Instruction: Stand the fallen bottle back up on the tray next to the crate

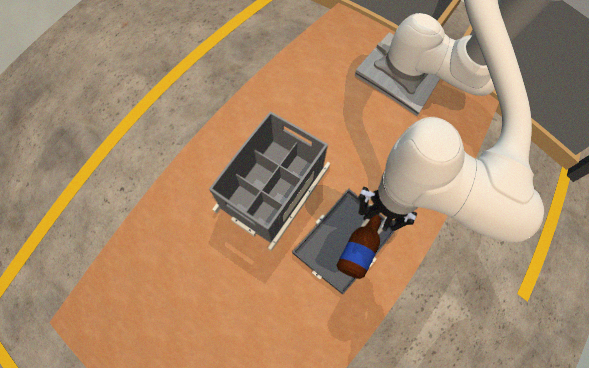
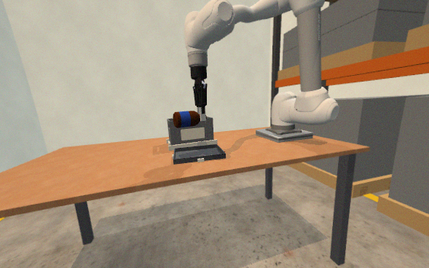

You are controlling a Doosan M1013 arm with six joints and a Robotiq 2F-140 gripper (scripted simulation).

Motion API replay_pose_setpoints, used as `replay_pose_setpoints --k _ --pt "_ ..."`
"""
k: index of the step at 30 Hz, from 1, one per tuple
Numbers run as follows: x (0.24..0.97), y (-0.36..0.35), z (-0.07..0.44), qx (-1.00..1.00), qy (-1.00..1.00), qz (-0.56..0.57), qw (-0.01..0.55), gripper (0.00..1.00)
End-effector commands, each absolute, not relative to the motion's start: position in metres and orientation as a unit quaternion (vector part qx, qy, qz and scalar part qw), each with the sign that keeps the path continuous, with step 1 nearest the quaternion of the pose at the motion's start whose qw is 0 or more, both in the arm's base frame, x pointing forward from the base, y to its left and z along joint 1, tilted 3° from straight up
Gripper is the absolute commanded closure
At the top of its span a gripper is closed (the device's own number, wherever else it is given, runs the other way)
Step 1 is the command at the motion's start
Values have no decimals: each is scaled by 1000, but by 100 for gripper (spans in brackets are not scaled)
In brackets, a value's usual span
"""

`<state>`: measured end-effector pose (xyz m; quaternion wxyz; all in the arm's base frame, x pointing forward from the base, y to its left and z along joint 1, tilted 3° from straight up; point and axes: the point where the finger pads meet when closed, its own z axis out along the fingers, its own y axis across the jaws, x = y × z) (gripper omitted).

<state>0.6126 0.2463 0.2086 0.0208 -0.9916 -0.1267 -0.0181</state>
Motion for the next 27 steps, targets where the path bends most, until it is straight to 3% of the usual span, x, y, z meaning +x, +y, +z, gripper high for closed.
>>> replay_pose_setpoints --k 1,27 --pt "613 246 209 -991 -130 -18 21 90" --pt "613 246 209 -967 -254 -21 18 90"
